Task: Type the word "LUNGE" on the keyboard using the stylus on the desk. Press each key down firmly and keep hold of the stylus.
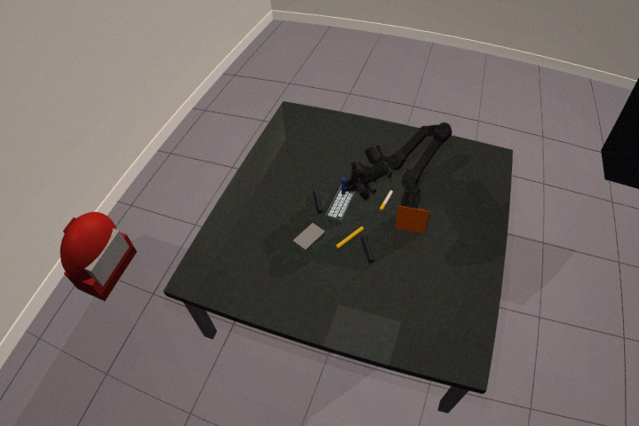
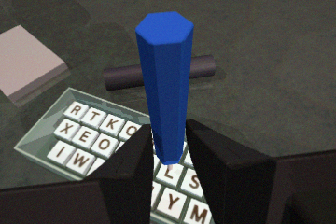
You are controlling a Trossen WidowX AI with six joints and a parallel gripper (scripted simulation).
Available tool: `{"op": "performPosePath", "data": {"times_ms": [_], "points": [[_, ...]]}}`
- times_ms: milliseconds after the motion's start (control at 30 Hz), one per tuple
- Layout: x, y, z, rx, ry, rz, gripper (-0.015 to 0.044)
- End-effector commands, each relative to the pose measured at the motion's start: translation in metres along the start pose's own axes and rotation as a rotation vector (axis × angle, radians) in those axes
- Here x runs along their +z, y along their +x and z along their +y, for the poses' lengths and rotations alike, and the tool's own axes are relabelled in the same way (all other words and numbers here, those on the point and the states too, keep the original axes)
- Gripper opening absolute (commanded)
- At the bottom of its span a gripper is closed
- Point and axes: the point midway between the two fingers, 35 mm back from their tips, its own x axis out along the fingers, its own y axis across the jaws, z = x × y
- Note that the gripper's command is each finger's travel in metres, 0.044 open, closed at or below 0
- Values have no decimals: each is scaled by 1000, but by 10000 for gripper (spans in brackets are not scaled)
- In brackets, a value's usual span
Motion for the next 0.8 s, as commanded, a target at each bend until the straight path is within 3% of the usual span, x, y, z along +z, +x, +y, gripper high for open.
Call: {"op": "performPosePath", "data": {"times_ms": [0,767], "points": [[-2,1,2,4,-4,-2,81],[-9,5,2,4,-4,-2,81]]}}
